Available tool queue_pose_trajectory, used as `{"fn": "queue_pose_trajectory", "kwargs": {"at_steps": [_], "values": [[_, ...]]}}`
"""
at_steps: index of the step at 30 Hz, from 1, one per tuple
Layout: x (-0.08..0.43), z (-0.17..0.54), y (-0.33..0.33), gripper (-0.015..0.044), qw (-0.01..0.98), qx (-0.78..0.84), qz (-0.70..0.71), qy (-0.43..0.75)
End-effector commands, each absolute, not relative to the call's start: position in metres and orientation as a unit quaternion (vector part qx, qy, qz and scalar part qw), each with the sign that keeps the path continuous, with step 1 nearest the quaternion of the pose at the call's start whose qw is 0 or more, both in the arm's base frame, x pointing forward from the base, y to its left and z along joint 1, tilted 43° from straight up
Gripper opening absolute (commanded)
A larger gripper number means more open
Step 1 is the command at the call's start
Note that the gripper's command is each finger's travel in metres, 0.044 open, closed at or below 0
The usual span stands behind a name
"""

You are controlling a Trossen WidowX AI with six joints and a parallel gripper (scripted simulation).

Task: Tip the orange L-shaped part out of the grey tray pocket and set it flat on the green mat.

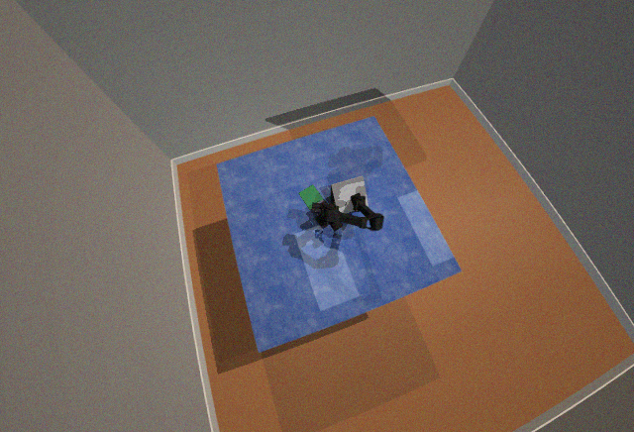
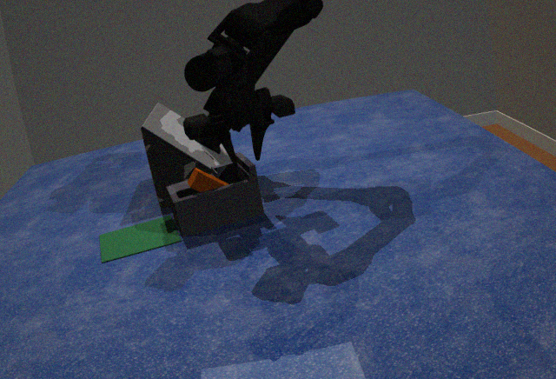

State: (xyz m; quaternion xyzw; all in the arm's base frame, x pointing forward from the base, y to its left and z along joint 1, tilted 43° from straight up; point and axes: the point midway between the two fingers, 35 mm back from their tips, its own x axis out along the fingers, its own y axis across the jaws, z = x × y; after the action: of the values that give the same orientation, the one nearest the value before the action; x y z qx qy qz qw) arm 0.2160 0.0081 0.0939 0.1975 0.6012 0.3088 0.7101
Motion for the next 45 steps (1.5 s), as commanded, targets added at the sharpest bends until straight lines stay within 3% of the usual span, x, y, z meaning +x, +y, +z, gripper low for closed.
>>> {"fn": "queue_pose_trajectory", "kwargs": {"at_steps": [1, 34, 35, 38, 45], "values": [[0.213, 0.122, -0.027, 0.0180, 0.711, 0.196, 0.308, 0.601], [0.210, 0.132, -0.036, 0.0180, 0.714, 0.199, 0.307, 0.597], [0.211, 0.132, -0.036, 0.0206, 0.712, 0.205, 0.301, 0.600], [0.214, 0.128, -0.042, 0.0280, 0.695, 0.257, 0.256, 0.621], [0.226, 0.109, -0.067, 0.0280, 0.562, 0.480, 0.024, 0.673]]}}
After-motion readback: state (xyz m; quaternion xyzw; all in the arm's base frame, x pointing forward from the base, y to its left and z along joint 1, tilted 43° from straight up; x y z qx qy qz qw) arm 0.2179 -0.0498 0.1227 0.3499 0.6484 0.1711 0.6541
